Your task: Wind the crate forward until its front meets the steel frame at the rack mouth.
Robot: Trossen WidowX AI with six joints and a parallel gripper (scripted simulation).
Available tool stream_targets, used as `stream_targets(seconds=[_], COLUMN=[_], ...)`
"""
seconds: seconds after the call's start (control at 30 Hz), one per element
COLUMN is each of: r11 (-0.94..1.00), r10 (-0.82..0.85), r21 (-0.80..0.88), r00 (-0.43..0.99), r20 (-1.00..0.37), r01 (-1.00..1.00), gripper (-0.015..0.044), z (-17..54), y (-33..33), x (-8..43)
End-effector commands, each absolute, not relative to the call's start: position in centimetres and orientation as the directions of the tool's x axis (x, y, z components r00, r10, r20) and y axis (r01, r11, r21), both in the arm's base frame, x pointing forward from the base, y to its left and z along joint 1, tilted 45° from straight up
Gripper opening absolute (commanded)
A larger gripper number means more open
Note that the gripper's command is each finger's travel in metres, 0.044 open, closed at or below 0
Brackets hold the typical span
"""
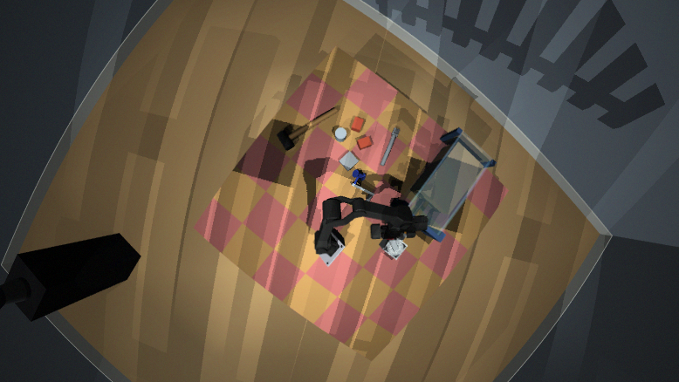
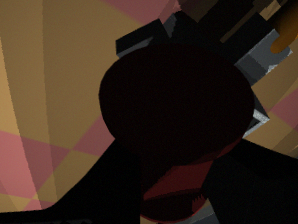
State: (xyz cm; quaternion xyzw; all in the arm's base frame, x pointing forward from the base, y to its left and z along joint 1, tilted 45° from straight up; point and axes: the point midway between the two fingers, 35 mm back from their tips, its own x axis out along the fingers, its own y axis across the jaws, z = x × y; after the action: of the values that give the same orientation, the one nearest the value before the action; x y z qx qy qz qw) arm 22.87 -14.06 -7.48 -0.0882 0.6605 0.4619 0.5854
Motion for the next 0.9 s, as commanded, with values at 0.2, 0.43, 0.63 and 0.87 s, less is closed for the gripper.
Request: stream_targets(seconds=[0.2, 0.43, 0.63, 0.87], r11=[0.548, 0.548, 0.548, 0.548], r10=[0.433, 0.433, 0.433, 0.433], r21=[0.529, 0.529, 0.529, 0.530], r00=[-0.321, -0.322, -0.322, -0.322], r20=[-0.842, -0.842, -0.842, -0.842], r01=[-0.649, -0.648, -0.648, -0.648], gripper=[0.0000, 0.0000, 0.0000, 0.0000], z=[-7.3, -7.2, -7.2, -7.2], y=[-13.6, -13.5, -13.5, -13.5], x=[21.0, 20.2, 19.4, 18.6])
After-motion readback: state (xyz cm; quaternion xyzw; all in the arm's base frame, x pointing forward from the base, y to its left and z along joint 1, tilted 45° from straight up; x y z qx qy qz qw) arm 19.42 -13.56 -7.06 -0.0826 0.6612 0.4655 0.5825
